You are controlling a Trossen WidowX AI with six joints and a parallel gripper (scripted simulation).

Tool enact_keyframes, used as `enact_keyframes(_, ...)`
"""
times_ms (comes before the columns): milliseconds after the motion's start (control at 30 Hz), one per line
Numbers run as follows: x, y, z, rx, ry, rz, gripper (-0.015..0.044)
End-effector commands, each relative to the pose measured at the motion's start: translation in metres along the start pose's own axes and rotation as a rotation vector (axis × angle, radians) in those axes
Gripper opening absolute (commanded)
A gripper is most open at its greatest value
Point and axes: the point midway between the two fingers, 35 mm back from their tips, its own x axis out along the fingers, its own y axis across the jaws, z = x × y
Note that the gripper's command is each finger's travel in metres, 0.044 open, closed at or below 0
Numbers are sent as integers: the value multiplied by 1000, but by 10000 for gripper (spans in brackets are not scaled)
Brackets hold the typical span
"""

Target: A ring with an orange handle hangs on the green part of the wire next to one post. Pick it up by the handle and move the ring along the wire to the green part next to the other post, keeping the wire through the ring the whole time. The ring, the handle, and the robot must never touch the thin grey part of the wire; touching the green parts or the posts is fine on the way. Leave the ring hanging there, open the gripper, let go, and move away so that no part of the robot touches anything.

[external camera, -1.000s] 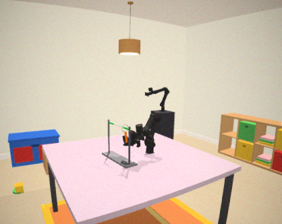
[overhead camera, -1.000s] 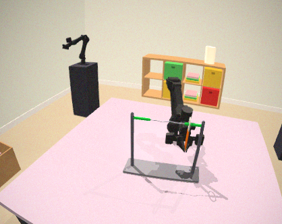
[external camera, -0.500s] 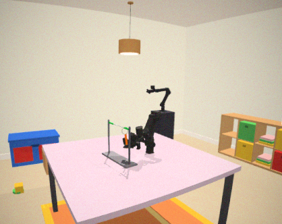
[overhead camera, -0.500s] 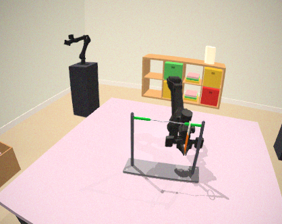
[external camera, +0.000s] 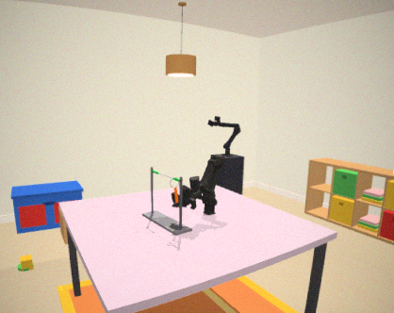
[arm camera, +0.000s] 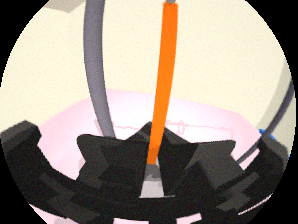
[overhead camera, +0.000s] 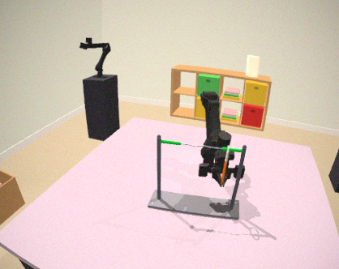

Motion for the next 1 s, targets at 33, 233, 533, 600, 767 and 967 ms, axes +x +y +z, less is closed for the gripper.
enact_keyframes(33, 0, 0, 0, 0, 0, 0, -71)
enact_keyframes(233, 0, 0, 0, 0, 0, 0, 86)
enact_keyframes(533, -9, 1, 2, 1, 1, -1, 160)
enact_keyframes(600, -12, 1, 2, 2, 1, -1, 160)
enact_keyframes(767, -21, 1, 3, 3, 2, -2, 160)
enact_keyframes(967, -31, 1, 3, 4, 2, -3, 160)
